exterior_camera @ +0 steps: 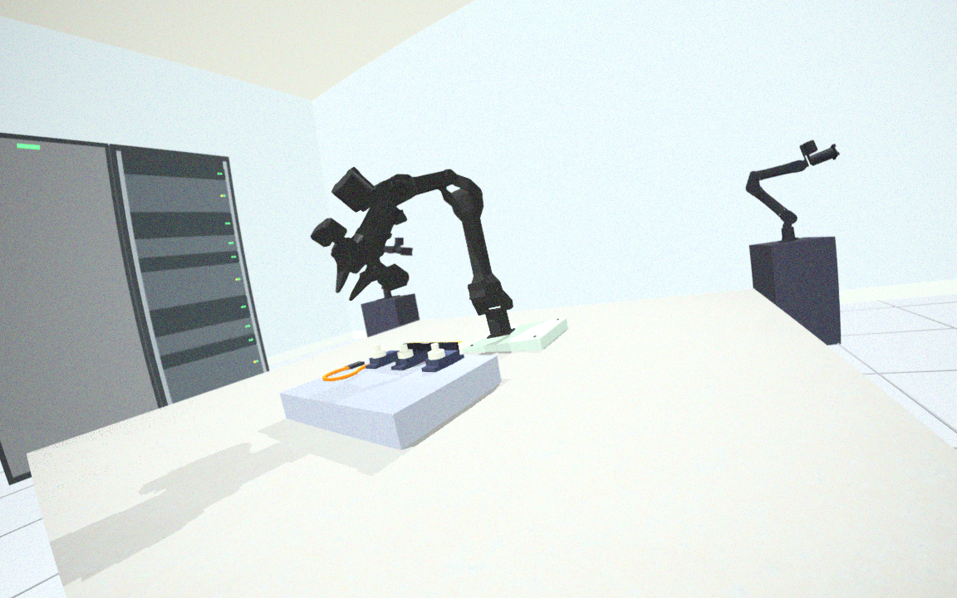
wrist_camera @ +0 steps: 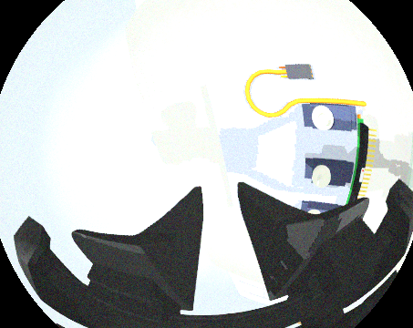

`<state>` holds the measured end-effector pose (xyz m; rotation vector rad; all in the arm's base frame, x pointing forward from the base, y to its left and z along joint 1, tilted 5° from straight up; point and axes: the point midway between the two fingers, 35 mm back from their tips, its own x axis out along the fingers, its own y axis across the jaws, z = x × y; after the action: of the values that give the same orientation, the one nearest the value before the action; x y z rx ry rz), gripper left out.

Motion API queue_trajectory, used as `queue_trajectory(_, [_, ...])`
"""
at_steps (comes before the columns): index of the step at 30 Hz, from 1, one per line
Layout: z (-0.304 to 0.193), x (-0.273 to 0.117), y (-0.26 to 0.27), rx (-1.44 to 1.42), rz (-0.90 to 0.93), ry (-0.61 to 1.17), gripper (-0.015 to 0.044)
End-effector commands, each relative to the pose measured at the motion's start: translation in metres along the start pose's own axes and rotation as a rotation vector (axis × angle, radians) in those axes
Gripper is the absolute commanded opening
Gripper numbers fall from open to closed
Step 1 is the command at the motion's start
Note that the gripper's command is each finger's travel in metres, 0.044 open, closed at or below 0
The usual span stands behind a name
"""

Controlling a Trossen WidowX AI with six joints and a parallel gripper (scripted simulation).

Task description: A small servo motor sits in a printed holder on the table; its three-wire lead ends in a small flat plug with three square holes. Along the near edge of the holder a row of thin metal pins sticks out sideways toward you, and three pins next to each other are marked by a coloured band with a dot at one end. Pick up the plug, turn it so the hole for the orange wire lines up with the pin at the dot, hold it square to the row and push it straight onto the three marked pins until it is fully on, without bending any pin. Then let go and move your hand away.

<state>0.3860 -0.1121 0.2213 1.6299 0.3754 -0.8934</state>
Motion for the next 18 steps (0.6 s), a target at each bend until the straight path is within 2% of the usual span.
queue_trajectory(1, [0.010, 0.007, -0.002, 0.143, -0.058, -0.030, 0.0115])
queue_trajectory(18, [0.044, 0.033, -0.022, 0.664, -0.271, -0.191, 0.0115])
